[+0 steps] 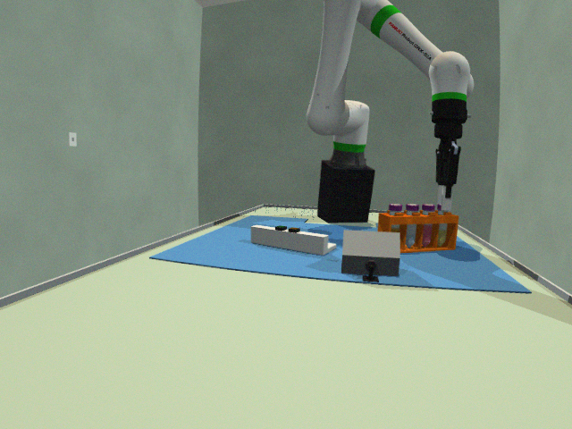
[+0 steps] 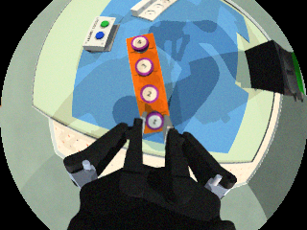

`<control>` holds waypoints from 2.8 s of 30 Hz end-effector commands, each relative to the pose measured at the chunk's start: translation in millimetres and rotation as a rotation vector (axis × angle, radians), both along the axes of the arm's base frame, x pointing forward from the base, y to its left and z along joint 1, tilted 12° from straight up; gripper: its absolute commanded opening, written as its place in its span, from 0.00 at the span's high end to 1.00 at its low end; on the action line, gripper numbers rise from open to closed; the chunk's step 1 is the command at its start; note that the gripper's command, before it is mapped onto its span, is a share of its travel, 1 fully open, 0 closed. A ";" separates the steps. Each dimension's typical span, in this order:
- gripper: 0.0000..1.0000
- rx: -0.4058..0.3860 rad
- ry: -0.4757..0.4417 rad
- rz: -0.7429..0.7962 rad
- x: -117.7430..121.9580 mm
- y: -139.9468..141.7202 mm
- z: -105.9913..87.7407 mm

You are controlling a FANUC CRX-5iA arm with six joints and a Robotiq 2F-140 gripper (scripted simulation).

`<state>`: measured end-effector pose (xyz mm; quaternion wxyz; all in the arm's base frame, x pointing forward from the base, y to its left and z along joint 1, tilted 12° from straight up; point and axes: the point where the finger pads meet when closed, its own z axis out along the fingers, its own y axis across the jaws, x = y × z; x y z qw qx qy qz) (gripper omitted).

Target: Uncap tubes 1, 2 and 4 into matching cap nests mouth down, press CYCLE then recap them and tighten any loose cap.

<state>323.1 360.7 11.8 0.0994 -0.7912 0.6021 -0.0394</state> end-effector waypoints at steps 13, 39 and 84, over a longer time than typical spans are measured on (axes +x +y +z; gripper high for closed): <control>1.00 -0.122 -0.071 0.691 0.5 -0.1 0.4; 0.65 -0.105 -0.059 0.599 0.5 -0.1 0.5; 1.00 0.019 0.019 -0.082 -0.1 -0.2 0.4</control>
